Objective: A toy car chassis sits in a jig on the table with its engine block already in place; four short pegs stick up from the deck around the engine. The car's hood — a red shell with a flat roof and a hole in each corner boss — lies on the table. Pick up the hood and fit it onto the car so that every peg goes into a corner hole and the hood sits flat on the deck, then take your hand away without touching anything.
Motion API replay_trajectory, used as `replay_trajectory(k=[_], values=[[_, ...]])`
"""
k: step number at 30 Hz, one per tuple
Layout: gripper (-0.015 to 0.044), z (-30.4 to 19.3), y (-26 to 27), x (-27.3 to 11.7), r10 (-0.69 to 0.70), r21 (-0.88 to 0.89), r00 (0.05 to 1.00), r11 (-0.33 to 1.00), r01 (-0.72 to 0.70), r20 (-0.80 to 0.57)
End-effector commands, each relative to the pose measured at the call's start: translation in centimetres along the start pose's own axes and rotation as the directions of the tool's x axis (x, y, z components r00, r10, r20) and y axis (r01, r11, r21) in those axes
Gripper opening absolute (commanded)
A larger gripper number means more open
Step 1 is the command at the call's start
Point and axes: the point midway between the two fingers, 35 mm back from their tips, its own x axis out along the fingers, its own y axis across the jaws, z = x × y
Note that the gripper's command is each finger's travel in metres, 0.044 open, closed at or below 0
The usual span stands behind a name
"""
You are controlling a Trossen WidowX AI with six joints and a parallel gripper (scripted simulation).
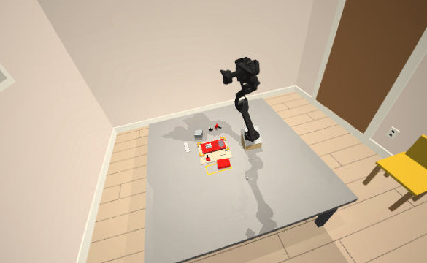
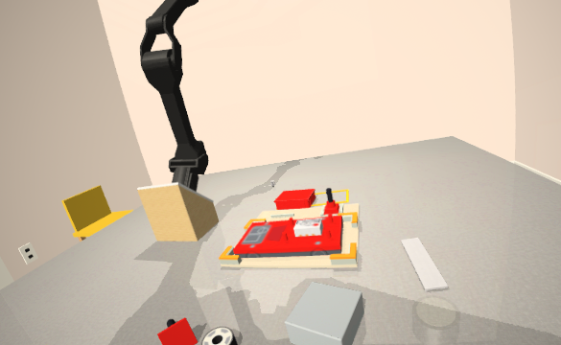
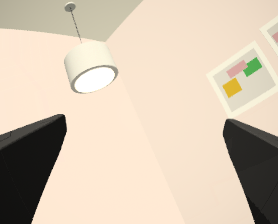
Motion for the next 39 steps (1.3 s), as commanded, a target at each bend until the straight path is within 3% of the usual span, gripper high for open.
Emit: replay_trajectory(k=[1,11,19,29,39], values=[[0.044,-3.3,4.4,-1.1,0.086,-0.089,0.996,0.992,-0.089,-0.04],[0.044,-12.7,12.9,-4.3,0.275,-0.349,0.947,0.882,-0.318,-0.168],[0.044,-22.1,15.5,-6.5,0.318,-0.512,0.886,0.727,-0.457,-0.338],[0.044,-33.6,13.2,-8.5,0.235,-0.586,0.797,0.57,-0.577,-0.557],[0.044,-44.1,5.6,-10.6,0.016,-0.572,0.647,0.45,-0.685,-0.762]])
